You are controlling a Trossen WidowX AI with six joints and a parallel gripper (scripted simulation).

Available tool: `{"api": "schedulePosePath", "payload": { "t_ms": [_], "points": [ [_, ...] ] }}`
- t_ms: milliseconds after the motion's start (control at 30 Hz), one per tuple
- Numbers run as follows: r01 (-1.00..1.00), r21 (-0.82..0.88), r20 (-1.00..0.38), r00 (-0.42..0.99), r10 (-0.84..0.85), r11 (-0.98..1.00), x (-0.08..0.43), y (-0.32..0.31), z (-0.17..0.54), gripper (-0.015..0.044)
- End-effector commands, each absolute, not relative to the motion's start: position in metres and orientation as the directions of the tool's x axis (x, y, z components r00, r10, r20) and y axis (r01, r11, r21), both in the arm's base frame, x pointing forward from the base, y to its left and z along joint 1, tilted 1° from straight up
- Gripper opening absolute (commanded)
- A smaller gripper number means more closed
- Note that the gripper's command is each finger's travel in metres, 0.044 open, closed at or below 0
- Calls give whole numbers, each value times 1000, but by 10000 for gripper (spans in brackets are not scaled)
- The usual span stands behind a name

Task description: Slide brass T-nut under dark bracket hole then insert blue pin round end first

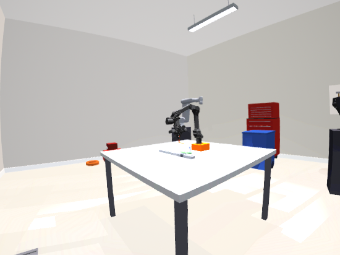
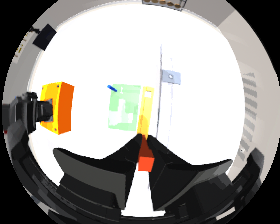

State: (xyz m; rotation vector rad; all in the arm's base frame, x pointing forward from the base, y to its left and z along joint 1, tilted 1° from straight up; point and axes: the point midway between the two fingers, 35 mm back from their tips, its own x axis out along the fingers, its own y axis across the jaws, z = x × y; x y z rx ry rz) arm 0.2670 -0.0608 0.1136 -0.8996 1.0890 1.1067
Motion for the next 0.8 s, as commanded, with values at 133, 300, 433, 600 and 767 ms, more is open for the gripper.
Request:
{"api": "schedulePosePath", "payload": {
  "t_ms": [133, 300, 433, 600, 767],
  "points": [
    [-976, -28, -970, 79, 230, 216, 281, -65, 113, -150],
    [-977, -29, -970, 78, 230, 211, 289, -68, 113, -150],
    [-978, -29, -970, 77, 230, 206, 295, -70, 113, -150],
    [-980, -31, -970, 77, 229, 198, 303, -72, 113, -150],
    [-981, -32, -971, 76, 229, 189, 311, -75, 112, -150]
  ]
}}
